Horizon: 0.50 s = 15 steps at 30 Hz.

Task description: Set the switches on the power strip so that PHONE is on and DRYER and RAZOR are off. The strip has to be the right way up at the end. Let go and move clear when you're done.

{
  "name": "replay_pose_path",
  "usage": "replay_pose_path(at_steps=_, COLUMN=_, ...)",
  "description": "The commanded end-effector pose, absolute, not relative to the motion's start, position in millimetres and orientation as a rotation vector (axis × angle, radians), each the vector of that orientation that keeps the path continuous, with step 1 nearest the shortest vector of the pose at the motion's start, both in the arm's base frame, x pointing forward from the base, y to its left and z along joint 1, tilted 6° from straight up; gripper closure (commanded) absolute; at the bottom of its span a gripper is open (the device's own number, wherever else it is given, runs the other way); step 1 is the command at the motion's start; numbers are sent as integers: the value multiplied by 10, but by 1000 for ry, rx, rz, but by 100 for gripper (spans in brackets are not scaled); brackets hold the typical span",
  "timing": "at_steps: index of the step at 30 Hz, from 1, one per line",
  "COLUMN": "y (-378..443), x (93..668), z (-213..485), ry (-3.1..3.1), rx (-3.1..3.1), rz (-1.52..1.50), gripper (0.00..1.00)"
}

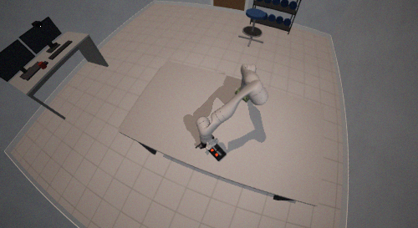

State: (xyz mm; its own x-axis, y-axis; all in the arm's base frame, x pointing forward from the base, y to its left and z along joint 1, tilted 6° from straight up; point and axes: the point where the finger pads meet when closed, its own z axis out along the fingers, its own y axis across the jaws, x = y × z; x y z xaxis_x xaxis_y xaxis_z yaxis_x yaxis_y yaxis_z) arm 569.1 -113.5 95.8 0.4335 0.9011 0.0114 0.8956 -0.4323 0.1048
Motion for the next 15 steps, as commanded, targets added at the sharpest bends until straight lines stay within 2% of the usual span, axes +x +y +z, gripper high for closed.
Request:
replay_pose_path(at_steps=1, y=-1148, x=5707, z=951, ry=1636, rx=2577, rz=101, gripper=100)
replay_pose_path(at_steps=15, y=-1148, x=5691, z=946, ry=1635, rx=2580, rz=99, gripper=100)
